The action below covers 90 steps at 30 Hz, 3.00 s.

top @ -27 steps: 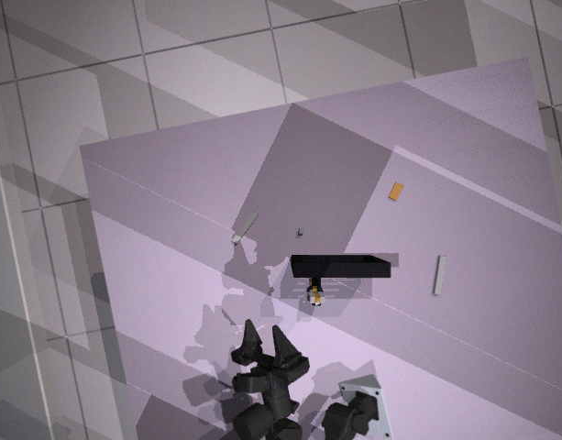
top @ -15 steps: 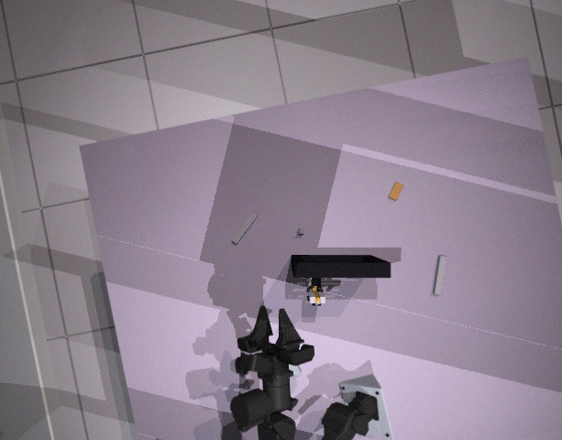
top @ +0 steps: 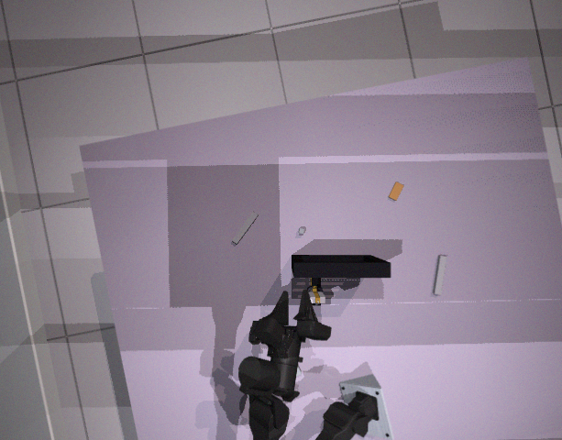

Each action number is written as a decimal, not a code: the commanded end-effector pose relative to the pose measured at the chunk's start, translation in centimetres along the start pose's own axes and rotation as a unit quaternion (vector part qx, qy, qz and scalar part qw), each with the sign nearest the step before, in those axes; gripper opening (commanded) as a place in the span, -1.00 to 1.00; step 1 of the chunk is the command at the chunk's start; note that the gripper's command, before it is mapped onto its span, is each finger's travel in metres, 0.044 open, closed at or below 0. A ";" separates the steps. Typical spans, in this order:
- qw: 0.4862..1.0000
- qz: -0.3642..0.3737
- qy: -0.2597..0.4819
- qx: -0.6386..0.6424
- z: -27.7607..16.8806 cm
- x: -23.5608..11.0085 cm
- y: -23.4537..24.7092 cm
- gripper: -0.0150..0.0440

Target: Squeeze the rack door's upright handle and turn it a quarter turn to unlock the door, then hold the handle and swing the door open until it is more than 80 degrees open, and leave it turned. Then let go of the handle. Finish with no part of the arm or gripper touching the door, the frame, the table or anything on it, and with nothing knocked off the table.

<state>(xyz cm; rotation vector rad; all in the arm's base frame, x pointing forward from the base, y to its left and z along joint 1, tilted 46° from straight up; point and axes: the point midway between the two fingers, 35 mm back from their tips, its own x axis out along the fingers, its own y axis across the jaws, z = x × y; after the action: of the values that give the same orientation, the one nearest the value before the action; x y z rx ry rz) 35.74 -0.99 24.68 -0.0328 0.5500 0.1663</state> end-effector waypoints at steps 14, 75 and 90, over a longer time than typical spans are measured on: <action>0.973 0.099 0.193 0.072 -4.0 1.9 -1.3 0.47; 0.815 0.272 0.437 0.267 -8.4 3.2 0.8 0.47; 0.796 0.276 0.467 0.269 -9.6 4.0 2.3 0.39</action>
<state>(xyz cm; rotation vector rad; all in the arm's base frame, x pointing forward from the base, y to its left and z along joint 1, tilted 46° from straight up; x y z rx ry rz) 33.86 0.90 14.82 0.6456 1.5668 0.5778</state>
